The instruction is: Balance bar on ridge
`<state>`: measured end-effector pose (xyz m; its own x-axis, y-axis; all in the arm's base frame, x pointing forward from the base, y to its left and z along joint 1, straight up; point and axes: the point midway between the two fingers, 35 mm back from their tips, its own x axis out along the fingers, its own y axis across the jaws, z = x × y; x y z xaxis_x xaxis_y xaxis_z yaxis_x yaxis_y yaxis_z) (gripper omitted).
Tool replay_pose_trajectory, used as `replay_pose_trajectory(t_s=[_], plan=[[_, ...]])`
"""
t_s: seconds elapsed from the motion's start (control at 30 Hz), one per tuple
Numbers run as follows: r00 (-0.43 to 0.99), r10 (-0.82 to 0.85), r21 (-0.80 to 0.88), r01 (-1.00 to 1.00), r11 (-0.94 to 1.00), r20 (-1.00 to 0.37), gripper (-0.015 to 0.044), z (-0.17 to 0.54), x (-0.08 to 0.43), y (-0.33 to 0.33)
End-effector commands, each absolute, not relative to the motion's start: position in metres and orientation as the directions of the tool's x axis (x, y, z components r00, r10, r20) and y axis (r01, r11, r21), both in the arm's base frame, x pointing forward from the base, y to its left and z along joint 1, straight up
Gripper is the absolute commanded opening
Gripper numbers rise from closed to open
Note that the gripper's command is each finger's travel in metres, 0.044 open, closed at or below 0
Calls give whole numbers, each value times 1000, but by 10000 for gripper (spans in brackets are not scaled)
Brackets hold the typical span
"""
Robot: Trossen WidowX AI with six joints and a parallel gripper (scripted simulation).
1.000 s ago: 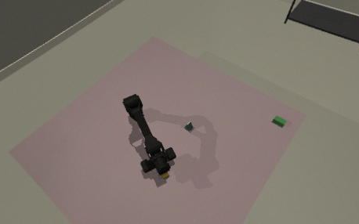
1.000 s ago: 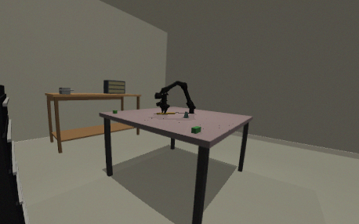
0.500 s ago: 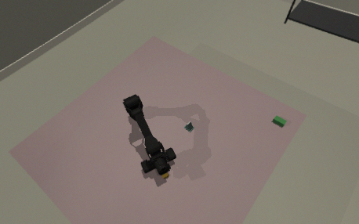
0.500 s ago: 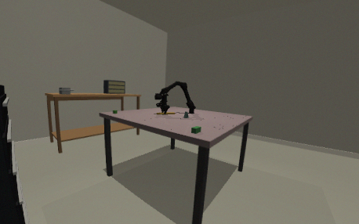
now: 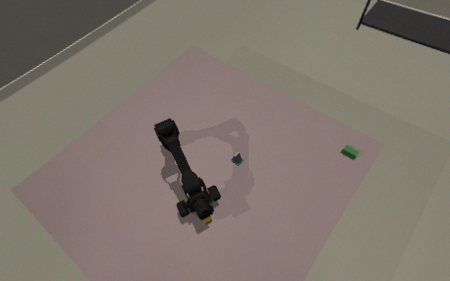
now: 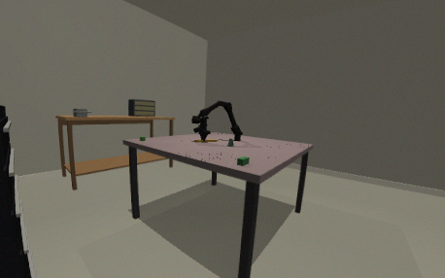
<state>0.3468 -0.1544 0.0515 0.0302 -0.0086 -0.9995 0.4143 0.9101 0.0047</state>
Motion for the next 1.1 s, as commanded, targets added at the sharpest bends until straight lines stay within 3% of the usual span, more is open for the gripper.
replay_pose_trajectory(t_s=[0.0, 0.07, 1.07], plan=[[31, -8, 5, 414, 910, -999, 52, 53, 347, -155], [31, -9, 5, 414, 910, -999, 0, 58, 348, -155], [30, -12, 1, 412, 911, -999, 0, 135, 348, -156]])
